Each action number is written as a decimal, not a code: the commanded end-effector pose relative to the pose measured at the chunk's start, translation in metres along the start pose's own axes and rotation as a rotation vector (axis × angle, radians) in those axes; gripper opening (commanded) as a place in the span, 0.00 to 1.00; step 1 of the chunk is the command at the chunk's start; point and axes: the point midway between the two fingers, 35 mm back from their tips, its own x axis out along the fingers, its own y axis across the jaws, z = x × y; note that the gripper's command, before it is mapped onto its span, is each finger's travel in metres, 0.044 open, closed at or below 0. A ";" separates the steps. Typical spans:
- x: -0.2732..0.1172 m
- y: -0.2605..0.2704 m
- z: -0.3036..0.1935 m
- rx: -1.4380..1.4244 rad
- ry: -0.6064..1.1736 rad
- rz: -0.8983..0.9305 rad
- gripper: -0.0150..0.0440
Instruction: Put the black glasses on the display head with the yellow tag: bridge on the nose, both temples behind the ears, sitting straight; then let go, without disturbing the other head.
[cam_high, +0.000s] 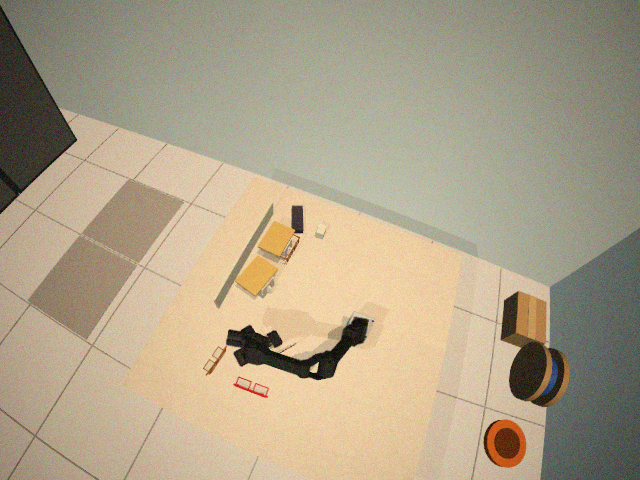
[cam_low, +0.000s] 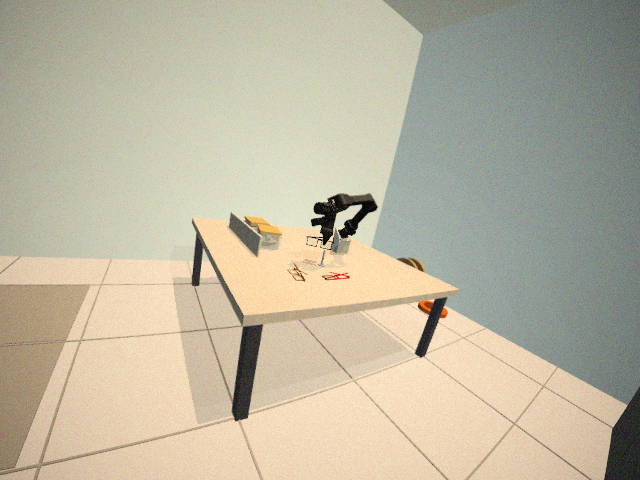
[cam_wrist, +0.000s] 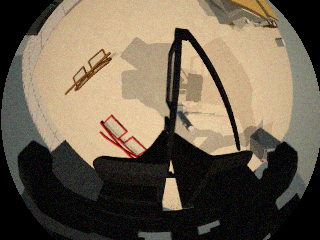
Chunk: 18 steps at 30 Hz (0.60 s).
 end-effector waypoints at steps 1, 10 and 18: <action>-0.001 -0.007 -0.016 -0.159 -0.004 -0.001 0.25; 0.000 -0.025 -0.047 -0.495 -0.002 -0.001 0.25; 0.001 -0.036 -0.061 -0.661 -0.001 0.000 0.25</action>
